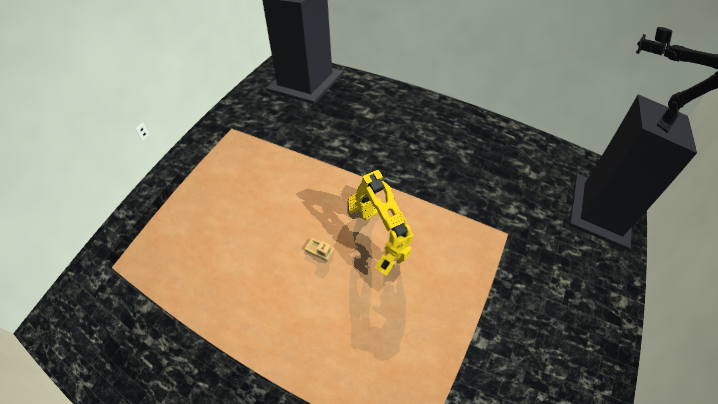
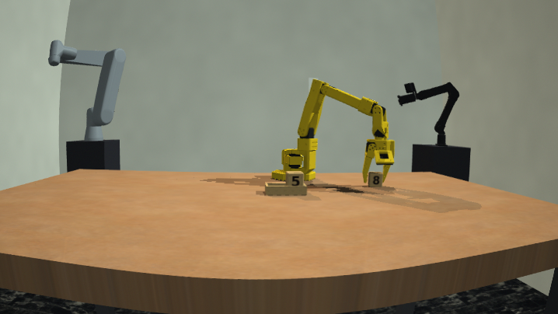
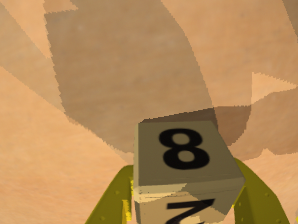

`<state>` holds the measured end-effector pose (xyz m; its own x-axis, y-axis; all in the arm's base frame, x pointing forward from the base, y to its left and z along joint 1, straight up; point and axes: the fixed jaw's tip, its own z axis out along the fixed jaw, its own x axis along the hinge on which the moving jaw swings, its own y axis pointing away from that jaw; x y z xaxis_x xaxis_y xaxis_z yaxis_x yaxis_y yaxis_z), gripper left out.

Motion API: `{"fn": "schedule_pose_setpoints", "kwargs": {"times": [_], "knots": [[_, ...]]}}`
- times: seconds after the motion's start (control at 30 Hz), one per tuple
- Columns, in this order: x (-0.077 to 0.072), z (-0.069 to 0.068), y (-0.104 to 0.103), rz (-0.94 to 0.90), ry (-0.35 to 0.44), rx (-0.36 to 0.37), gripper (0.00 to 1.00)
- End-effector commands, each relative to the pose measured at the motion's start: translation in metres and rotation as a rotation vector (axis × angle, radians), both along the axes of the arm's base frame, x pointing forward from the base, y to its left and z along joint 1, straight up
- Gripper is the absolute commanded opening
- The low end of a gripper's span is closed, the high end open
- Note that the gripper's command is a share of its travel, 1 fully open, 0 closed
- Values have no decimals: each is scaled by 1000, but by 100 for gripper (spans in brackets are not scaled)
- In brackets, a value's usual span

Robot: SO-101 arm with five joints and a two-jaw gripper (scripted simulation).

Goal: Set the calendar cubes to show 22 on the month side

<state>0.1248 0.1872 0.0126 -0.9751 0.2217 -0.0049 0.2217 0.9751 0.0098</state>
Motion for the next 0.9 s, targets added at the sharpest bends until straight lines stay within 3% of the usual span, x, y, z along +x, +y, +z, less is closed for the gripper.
{"fn": "schedule_pose_setpoints", "kwargs": {"times": [0.0, 0.4, 0.87], "knots": [[0, 3, 3, -1, -12, 20, 27], [0, 3, 3, -1, -12, 20, 35], [1, 8, 4, -1, -12, 20, 36]]}}
